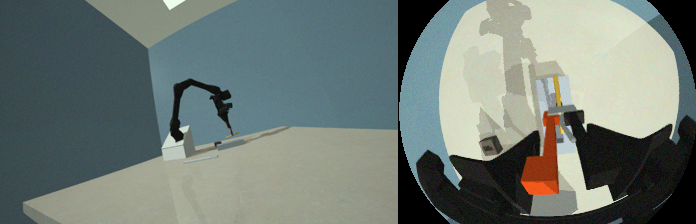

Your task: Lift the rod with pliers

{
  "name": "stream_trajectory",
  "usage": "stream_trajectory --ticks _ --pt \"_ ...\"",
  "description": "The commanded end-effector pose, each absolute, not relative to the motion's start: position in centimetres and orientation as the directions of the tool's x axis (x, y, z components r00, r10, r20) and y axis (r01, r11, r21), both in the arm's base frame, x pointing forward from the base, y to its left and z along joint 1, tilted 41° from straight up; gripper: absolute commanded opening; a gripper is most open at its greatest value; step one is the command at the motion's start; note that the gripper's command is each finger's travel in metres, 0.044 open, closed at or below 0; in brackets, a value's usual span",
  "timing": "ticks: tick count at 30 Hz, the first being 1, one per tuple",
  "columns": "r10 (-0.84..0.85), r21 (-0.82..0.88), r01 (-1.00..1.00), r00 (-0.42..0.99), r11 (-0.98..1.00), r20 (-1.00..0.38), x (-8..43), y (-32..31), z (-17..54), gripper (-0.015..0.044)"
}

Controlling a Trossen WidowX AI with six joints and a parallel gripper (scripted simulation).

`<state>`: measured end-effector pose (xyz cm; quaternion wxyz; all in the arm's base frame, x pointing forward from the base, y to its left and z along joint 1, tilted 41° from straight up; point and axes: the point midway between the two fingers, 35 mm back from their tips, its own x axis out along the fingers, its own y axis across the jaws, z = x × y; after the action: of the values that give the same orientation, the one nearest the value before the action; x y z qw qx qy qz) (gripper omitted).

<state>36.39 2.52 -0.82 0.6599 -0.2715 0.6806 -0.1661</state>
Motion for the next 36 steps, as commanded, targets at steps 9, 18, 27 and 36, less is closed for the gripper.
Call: stream_trajectory --ticks 9,18,27,36 --pt "-0.577 -0.585 -0.159 0.102 0.795 -0.811 37.2 3.8 0.4 0.0102" --pt "-0.566 -0.585 -0.161 0.149 0.795 -0.811 37.6 4.5 1.1 0.0102" --pt "-0.554 -0.584 -0.163 0.196 0.795 -0.809 38.0 5.3 1.8 0.0102" --pt "-0.541 -0.584 -0.164 0.243 0.795 -0.805 38.4 6.0 2.5 0.0102"
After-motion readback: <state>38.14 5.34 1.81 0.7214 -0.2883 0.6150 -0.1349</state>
